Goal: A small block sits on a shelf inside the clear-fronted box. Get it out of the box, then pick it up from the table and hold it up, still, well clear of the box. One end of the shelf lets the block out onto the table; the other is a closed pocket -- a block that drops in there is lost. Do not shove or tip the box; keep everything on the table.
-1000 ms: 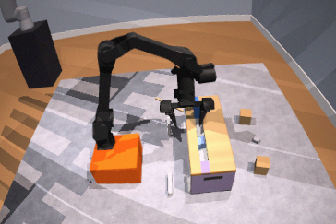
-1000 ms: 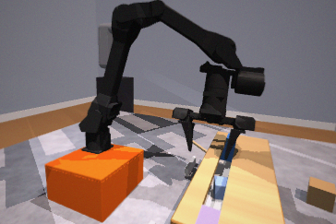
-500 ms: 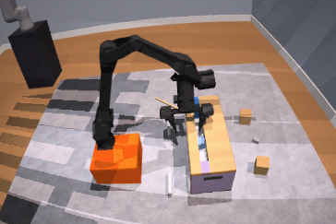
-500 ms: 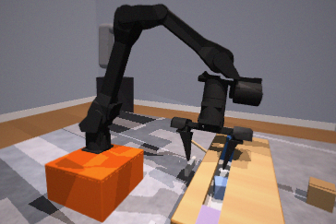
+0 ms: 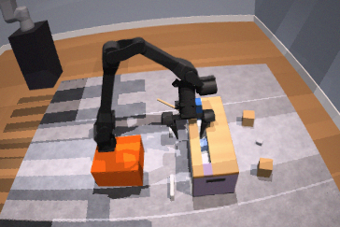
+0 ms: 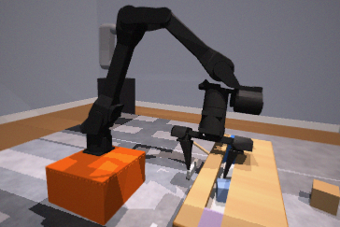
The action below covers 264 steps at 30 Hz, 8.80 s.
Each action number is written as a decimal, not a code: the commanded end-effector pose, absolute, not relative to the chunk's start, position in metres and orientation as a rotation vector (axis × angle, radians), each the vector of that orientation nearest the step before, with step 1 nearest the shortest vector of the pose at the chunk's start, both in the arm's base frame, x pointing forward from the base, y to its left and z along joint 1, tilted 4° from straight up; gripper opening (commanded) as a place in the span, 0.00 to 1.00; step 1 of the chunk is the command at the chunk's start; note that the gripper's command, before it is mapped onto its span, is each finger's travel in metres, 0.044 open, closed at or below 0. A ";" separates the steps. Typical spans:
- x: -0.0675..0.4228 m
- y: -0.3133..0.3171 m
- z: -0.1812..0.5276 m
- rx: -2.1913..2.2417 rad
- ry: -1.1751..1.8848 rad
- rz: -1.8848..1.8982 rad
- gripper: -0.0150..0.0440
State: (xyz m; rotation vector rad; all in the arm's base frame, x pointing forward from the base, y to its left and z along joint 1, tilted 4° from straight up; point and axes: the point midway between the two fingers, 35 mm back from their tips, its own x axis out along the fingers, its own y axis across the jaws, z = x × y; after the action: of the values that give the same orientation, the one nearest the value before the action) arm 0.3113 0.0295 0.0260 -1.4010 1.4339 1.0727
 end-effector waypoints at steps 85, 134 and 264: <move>0.310 -0.032 0.023 -1.405 1.439 1.070 0.93; 0.310 -0.082 0.021 -1.408 1.442 1.067 0.93; 0.262 -0.162 -0.002 2.635 0.021 -1.765 0.74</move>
State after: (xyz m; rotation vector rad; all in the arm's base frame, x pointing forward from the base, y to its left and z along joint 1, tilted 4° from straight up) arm 0.2623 -0.1628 0.0107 -2.5679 -0.0328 1.7513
